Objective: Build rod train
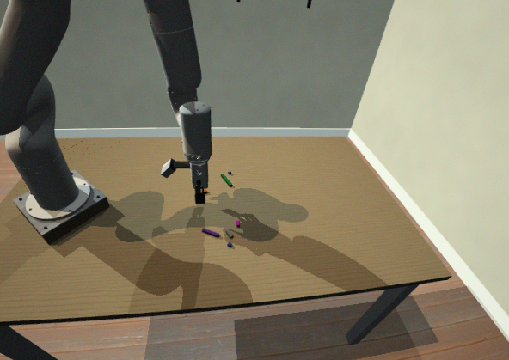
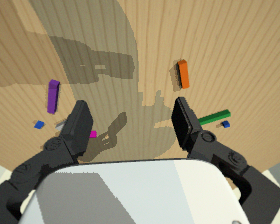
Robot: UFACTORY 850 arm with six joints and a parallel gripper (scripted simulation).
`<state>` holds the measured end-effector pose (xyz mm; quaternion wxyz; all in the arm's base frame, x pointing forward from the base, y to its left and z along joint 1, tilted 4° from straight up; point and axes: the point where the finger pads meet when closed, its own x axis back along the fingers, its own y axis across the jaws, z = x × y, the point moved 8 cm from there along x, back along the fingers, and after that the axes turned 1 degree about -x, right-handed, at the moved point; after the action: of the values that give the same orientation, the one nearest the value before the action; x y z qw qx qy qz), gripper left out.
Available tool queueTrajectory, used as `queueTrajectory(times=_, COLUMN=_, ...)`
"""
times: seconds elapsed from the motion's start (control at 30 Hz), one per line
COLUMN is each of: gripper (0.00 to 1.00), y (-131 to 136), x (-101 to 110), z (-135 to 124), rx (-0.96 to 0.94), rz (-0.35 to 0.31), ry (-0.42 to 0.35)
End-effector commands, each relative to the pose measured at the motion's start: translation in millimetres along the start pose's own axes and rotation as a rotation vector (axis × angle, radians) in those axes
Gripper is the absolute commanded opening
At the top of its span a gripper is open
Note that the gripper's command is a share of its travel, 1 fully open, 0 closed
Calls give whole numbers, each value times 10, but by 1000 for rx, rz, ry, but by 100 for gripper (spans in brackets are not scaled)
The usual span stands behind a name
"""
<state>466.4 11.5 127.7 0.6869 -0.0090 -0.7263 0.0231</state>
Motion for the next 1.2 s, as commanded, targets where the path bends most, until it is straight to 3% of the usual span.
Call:
queueTrajectory(times=0.0, gripper=100, y=0, x=5, z=-7, rx=0, rz=0, ry=-2)
queueTrajectory(times=0.33, gripper=100, y=11, x=5, z=-23, rx=0, rz=0, ry=-2)
queueTrajectory(times=0.4, gripper=100, y=210, x=-4, z=-292, rx=0, rz=5, ry=-3)
queueTrajectory(times=0.47, gripper=100, y=210, x=-4, z=-292, rx=0, rz=5, ry=-3)
queueTrajectory(times=0.5, gripper=100, y=331, x=-7, z=-433, rx=-1, rz=7, ry=-3)
queueTrajectory(times=0.8, gripper=100, y=799, x=-14, z=-871, rx=-1, rz=8, ry=-4)
queueTrajectory(times=0.97, gripper=100, y=1100, x=-13, z=-1086, rx=-1, rz=6, ry=-3)
queueTrajectory(times=1.17, gripper=100, y=1236, x=-12, z=-1169, rx=0, rz=4, ry=-2)
